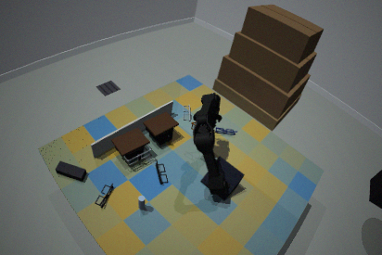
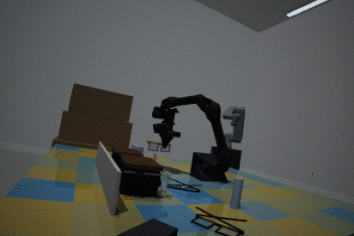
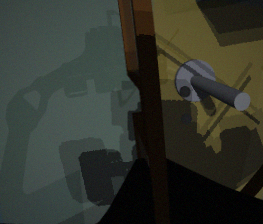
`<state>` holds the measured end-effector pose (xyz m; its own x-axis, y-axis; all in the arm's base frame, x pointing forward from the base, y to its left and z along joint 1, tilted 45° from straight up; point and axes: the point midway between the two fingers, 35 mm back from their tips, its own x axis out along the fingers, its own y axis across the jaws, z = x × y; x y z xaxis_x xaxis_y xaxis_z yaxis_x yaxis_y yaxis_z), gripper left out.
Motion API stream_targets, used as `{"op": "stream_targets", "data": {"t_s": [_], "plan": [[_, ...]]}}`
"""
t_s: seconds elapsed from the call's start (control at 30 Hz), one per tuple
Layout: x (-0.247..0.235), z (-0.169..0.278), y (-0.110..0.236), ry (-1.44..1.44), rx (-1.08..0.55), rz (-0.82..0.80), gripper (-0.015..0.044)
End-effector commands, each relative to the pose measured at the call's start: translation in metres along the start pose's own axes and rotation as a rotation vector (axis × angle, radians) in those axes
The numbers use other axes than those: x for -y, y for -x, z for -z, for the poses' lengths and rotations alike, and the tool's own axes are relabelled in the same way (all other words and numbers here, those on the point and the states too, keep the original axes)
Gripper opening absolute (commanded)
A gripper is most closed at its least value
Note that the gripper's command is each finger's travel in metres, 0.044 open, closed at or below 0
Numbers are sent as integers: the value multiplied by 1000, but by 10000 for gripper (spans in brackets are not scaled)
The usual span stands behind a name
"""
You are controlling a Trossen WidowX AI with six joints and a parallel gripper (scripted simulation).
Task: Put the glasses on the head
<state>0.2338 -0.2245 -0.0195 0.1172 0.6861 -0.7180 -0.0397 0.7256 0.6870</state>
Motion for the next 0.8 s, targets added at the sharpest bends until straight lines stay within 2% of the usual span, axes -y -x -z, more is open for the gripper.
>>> {"op": "stream_targets", "data": {"t_s": [0.0,0.37,0.57,0.77], "plan": [[11,5,-2,96,-5,1,0],[39,22,-5,418,-4,-3,0],[41,23,-7,438,-4,-3,0],[42,22,-28,438,-4,-3,0]]}}
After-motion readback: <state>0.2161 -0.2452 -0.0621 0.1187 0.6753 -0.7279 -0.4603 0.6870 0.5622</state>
